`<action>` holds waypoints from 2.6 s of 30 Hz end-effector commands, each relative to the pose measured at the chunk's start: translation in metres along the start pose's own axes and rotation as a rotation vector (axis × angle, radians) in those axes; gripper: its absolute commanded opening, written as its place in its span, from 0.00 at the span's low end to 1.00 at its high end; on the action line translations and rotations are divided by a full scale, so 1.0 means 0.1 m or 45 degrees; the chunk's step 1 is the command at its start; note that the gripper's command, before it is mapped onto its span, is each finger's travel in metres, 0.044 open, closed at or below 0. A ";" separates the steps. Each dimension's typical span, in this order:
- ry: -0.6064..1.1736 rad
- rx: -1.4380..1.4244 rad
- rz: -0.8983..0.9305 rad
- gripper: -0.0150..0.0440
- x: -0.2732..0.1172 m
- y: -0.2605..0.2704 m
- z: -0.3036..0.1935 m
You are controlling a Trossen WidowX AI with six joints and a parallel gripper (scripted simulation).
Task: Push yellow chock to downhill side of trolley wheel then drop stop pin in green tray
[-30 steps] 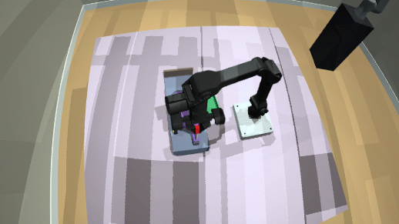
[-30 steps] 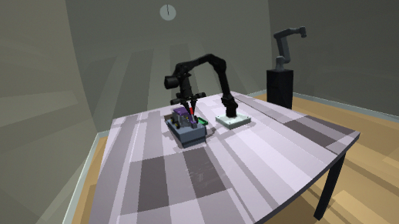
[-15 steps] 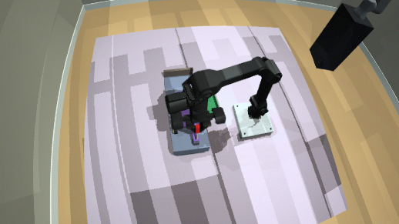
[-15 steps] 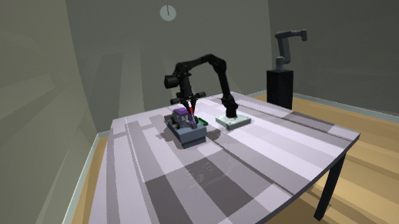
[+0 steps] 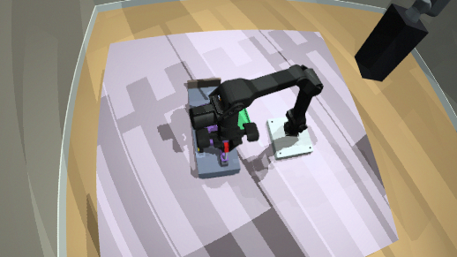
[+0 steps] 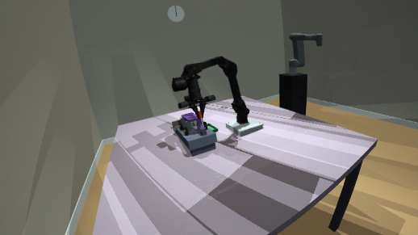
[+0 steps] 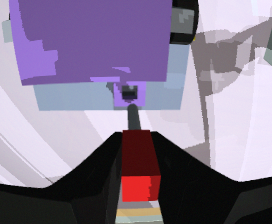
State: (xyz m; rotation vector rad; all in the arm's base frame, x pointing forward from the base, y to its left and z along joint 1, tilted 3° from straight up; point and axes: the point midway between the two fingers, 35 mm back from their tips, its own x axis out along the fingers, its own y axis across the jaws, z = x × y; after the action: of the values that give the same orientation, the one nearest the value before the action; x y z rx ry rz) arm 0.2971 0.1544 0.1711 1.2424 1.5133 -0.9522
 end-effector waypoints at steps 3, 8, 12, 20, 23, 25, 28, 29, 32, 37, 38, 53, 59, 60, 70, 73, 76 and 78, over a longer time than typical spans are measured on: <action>0.007 -0.003 0.009 0.25 -0.05 0.02 -0.03; 0.007 -0.003 0.009 0.25 -0.03 0.02 -0.08; 0.008 -0.003 0.009 0.25 -0.02 0.01 -0.14; 0.010 -0.003 0.009 0.25 0.00 0.01 -0.26; 0.010 -0.003 0.009 0.25 0.00 0.02 -0.29; 0.010 -0.003 0.009 0.25 0.00 0.02 -0.31; 0.010 -0.003 0.009 0.25 -0.01 0.02 -0.33; 0.010 -0.003 0.009 0.25 -0.01 0.01 -0.33; 0.010 -0.003 0.008 0.25 0.00 -0.08 -0.32; 0.010 -0.002 0.006 0.25 0.02 -0.23 -0.32; 0.010 -0.002 0.006 0.25 0.02 -0.26 -0.31; 0.011 -0.001 0.001 0.25 0.04 -0.70 -0.33; 0.011 -0.001 -0.001 0.25 0.03 -0.82 -0.33; 0.011 -0.001 -0.001 0.25 0.03 -0.82 -0.33; 0.007 -0.001 0.000 0.25 0.01 -0.78 -0.01; 0.005 -0.001 0.000 0.25 0.00 -0.77 0.10; 0.004 -0.001 0.000 0.25 -0.01 -0.76 0.21; 0.003 -0.001 0.000 0.25 -0.02 -0.76 0.29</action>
State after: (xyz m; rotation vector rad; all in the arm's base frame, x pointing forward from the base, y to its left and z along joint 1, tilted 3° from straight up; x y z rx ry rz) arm 0.2271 0.1251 0.1684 1.2432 1.5114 -0.9502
